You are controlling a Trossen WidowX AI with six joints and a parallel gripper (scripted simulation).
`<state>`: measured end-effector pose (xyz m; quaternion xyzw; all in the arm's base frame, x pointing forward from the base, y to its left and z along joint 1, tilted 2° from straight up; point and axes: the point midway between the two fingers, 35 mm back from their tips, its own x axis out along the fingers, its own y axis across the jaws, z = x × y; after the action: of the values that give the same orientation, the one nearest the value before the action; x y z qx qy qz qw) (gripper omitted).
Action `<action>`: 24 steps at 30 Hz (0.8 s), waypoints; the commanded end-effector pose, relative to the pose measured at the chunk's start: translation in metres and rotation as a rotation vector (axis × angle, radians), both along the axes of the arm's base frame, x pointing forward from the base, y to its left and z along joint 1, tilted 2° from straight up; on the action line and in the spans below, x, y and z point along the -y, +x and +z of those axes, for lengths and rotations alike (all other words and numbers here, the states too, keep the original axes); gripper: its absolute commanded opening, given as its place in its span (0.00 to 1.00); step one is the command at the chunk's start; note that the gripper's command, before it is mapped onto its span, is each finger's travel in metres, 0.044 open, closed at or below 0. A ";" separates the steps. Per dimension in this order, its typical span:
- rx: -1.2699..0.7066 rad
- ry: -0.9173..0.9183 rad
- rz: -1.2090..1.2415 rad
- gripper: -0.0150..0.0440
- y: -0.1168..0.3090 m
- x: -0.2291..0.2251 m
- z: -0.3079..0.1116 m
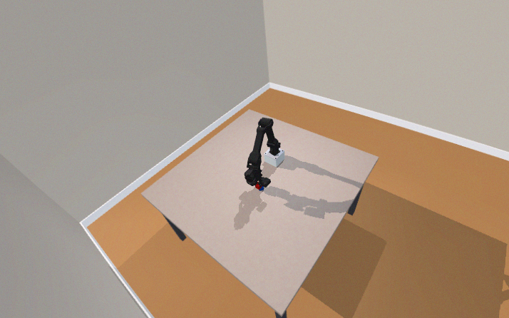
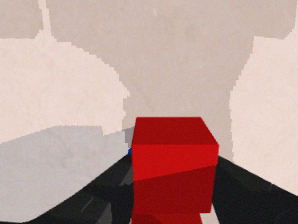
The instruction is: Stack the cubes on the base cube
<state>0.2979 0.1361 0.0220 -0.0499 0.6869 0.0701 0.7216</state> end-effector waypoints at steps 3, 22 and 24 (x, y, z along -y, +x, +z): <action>-0.003 0.003 -0.004 0.60 0.000 0.000 -0.001; 0.000 0.000 0.000 0.60 -0.001 0.001 0.020; 0.000 0.000 0.000 0.60 -0.001 0.001 0.022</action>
<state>0.2955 0.1347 0.0367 -0.0514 0.6923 0.0680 0.7165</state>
